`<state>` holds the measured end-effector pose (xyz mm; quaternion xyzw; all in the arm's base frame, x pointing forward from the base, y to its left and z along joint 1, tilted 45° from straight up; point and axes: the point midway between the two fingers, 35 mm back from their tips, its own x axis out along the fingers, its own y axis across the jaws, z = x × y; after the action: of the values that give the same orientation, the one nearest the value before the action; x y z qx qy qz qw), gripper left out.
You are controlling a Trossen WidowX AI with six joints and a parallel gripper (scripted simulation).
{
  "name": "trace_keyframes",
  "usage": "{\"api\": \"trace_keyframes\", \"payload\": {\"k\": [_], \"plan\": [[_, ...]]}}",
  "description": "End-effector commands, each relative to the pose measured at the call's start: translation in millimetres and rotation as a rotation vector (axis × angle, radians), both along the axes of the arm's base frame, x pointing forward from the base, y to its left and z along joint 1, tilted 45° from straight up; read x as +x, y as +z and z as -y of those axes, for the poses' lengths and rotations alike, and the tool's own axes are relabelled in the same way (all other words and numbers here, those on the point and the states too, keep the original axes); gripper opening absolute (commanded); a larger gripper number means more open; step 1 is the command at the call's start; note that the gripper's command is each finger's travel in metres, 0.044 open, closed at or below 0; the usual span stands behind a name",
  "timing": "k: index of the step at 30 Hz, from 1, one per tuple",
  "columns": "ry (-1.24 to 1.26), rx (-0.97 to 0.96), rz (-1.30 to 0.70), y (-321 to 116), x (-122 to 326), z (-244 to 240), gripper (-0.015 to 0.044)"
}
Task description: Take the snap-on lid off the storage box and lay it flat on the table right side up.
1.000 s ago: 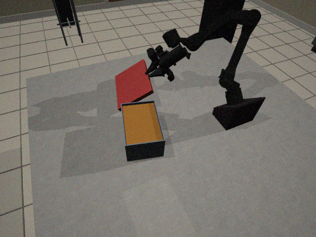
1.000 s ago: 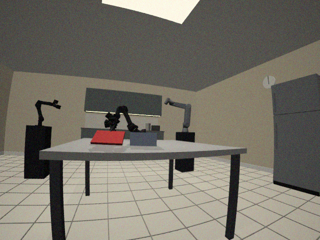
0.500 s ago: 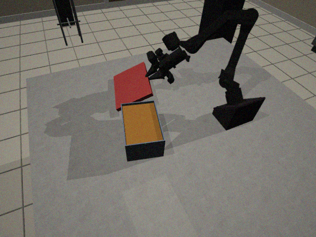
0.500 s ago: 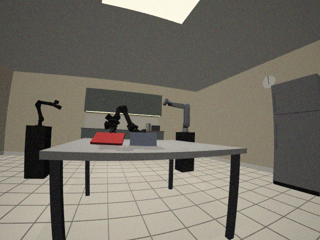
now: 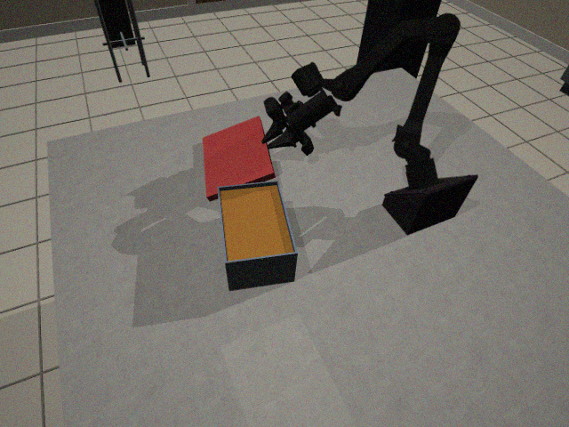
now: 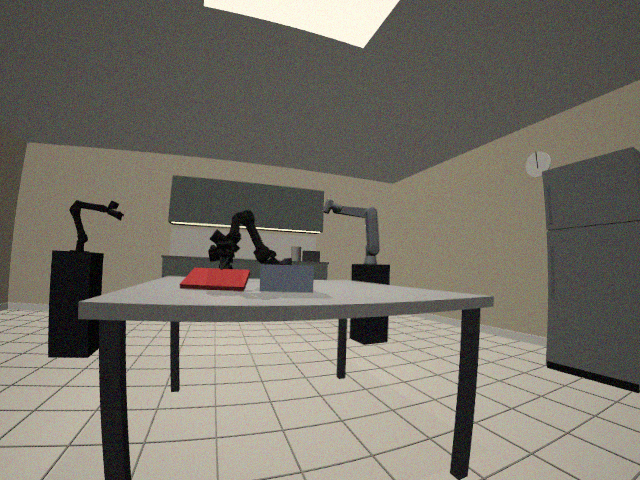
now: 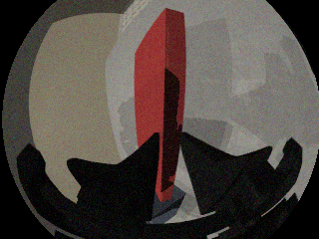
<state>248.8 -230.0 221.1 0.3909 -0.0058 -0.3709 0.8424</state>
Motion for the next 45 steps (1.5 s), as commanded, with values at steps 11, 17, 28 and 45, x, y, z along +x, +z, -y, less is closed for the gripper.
{"api": "trace_keyframes", "payload": {"k": [11, 17, 28, 45], "plan": [[-0.014, 0.014, -0.025, 1.1, 0.1, 0.9, 0.0236], [-0.014, 0.014, -0.025, -0.8, -2.6, 0.1, 0.0327], [-0.014, 0.013, -0.027, -5.2, -23.7, -5.0, 0.0440], [-0.014, 0.012, -0.029, -11.5, -56.1, -12.8, 0.0440]]}}
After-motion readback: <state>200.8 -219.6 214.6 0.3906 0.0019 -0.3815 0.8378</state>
